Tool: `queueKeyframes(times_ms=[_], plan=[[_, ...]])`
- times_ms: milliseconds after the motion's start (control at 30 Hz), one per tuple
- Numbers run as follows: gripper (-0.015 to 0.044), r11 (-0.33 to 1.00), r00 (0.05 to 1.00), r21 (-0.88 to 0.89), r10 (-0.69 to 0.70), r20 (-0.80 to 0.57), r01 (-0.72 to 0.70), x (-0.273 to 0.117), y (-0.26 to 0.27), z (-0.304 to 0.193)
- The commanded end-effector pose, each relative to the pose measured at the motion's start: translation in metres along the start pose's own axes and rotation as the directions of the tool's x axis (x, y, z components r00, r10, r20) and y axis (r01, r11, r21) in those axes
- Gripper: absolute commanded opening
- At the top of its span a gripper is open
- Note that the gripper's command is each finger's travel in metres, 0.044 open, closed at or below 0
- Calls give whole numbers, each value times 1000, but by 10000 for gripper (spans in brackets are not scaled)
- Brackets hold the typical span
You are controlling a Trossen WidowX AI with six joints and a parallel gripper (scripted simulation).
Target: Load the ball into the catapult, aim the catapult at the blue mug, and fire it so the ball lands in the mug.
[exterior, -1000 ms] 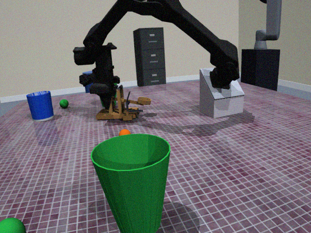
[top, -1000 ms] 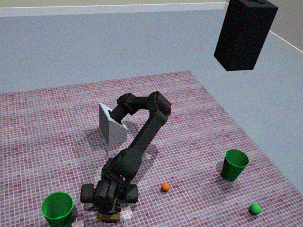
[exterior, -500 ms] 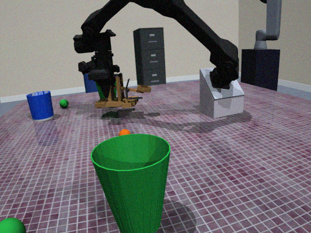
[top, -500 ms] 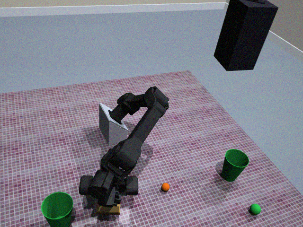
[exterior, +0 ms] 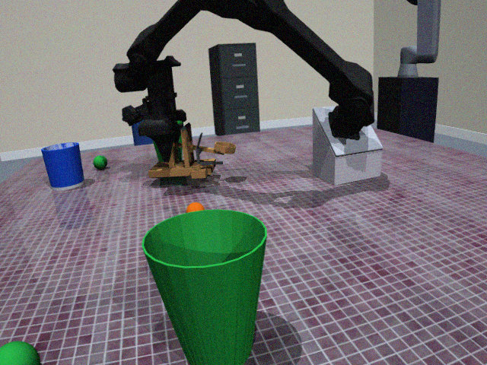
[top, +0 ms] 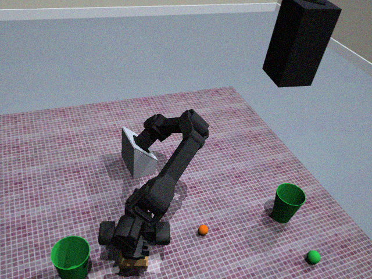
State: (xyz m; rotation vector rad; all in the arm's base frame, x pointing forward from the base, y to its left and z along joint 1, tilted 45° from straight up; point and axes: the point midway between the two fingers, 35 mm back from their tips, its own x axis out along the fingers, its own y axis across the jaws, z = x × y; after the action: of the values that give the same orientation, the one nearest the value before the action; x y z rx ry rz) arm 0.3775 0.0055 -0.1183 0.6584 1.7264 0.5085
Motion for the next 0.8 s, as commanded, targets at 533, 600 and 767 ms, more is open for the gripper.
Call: queueKeyframes(times_ms=[533,600,767], plan=[[0,1000,1000,2,4,-1,-4,23,2,-1],[0,1000,1000,2,4,-1,-4,23,2,-1],[105,1000,1000,2,4,-1,-4,23,2,-1]])
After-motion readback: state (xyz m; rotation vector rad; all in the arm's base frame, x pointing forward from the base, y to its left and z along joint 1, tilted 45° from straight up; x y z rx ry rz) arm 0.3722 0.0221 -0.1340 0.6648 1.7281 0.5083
